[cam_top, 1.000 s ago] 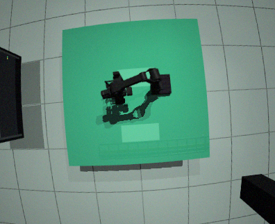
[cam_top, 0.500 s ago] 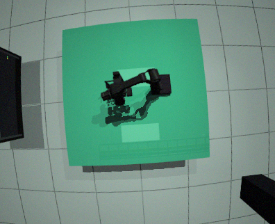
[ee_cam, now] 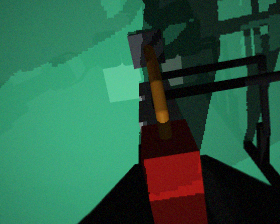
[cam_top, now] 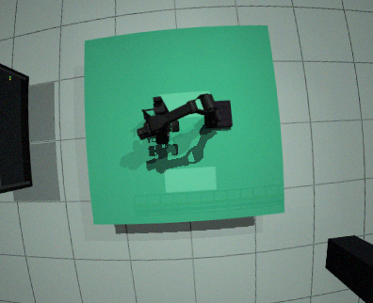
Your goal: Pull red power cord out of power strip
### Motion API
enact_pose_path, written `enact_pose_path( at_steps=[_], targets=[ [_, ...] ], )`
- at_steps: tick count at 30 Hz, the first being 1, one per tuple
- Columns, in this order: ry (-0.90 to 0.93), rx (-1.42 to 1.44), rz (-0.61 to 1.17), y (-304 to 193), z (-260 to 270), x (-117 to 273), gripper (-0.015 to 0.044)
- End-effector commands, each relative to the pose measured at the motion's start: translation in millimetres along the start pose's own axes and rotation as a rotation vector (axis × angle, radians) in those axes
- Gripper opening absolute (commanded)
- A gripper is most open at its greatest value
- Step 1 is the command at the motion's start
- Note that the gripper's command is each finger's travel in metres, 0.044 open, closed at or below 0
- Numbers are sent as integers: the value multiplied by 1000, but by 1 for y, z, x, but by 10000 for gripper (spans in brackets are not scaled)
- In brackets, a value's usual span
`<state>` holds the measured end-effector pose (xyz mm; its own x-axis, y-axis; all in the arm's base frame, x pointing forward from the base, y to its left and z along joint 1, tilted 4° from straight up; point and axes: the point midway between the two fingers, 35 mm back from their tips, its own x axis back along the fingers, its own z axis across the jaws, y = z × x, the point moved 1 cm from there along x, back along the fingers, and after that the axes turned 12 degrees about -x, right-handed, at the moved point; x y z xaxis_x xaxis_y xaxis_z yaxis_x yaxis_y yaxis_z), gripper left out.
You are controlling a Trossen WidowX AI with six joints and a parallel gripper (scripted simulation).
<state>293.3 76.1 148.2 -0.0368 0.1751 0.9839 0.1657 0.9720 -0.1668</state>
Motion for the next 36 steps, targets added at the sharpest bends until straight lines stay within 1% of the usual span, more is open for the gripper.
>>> enact_pose_path(
  at_steps=[1, 8, 12, 21, 25, 29, 36],
  targets=[
    [16, 48, -113, 40, 12, 9, 0],
    [17, 48, -113, 50, 17, 12, 0],
    [18, 50, -112, 36, 15, 7, 105],
    [18, 50, -112, 36, 15, 6, 341],
    [18, 50, -114, 58, 19, 14, 440],
    [19, 50, -116, 90, 30, 25, 440],
    [19, 50, -116, 92, 30, 25, 440]
  ],
)
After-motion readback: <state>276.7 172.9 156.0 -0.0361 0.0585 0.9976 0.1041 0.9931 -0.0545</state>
